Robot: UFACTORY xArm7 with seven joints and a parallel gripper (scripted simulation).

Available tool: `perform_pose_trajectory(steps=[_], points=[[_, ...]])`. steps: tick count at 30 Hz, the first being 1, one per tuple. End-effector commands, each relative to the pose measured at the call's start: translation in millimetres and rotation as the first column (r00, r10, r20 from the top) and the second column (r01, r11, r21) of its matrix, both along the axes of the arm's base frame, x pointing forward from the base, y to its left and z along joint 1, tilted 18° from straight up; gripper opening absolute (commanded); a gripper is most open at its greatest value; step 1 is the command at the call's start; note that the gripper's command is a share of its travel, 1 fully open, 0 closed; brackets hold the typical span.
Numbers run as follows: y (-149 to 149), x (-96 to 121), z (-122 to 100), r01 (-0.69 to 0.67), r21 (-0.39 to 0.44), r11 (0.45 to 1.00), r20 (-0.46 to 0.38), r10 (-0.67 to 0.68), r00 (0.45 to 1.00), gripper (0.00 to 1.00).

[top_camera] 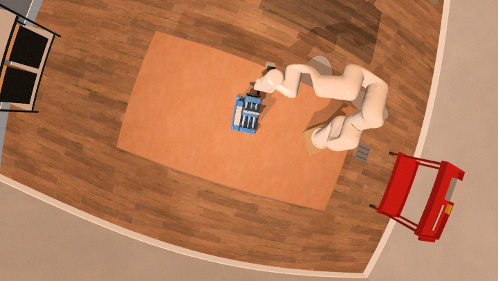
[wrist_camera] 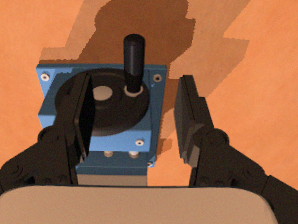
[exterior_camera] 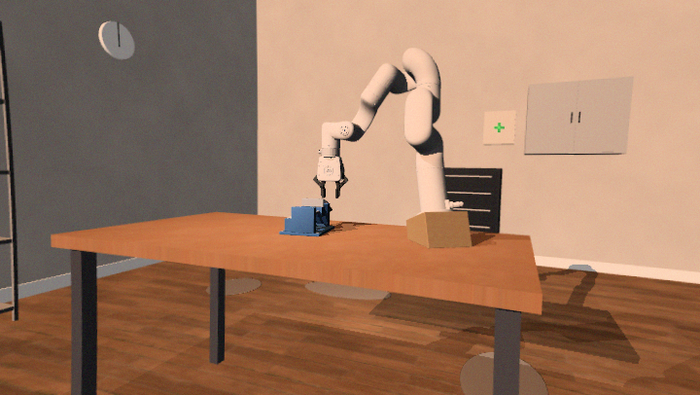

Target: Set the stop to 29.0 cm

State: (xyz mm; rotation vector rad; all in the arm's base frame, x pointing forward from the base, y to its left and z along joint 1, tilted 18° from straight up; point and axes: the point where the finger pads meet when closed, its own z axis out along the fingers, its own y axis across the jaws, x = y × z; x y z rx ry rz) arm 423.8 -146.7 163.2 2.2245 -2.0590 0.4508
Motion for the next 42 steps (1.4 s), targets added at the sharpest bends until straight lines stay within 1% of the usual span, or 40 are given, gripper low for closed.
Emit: perform_pose_trajectory(steps=[1,3,5,14,20,40,41,42], points=[[-2.4,2.7,-7.9,-0.001,-0.001,1.0,0.003,0.001,1.0,0.57],[-4.0,3.7,-13.9,-0.001,-0.001,1.0,0.003,0.001,1.0,0.57],[-4.0,3.7,-13.9,-0.001,-0.001,1.0,0.003,0.001,1.0,0.57],[-12.1,9.0,-44.3,-0.001,-0.001,1.0,0.003,0.001,1.0,0.57],[-15.5,11.2,-57.1,-0.001,-0.001,1.0,0.003,0.001,1.0,0.57],[-16.4,11.8,-60.5,-0.001,-0.001,1.0,0.003,0.001,1.0,0.57],[-16.4,11.8,-60.5,-0.001,-0.001,1.0,0.003,0.001,1.0,0.06],[-16.4,11.8,-60.5,-0.001,-0.001,1.0,0.003,0.001,1.0,0.06]])
